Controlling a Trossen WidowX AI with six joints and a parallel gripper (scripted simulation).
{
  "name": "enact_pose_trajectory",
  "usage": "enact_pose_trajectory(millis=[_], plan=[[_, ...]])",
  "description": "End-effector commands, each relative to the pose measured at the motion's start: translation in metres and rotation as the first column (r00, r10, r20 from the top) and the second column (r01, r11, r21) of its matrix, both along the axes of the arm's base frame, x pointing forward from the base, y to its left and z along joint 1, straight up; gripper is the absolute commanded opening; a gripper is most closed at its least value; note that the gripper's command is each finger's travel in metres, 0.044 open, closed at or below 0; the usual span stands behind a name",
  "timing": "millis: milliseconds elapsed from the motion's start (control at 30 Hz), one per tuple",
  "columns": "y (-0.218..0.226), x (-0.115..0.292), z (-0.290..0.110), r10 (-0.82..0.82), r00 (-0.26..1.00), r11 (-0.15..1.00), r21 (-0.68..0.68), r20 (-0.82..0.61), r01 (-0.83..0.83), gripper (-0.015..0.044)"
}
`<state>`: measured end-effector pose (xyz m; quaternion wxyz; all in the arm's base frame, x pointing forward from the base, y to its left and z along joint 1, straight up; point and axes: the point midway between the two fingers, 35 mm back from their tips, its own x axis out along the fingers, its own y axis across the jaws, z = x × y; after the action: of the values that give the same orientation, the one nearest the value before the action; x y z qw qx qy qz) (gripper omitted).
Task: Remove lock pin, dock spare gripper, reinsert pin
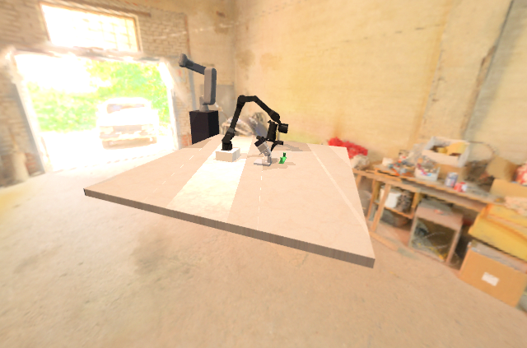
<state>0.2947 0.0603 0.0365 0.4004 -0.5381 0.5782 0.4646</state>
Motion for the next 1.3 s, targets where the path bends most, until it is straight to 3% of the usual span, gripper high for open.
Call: enact_pose_trajectory(millis=[0,1267], plan=[[0.006,0.0,0.008,-0.001,1.0,1.0,0.002,0.004,0.001,0.02],[0.049,-0.016,0.062,0.019,0.998,0.999,-0.035,-0.06,-0.021,0.02]])
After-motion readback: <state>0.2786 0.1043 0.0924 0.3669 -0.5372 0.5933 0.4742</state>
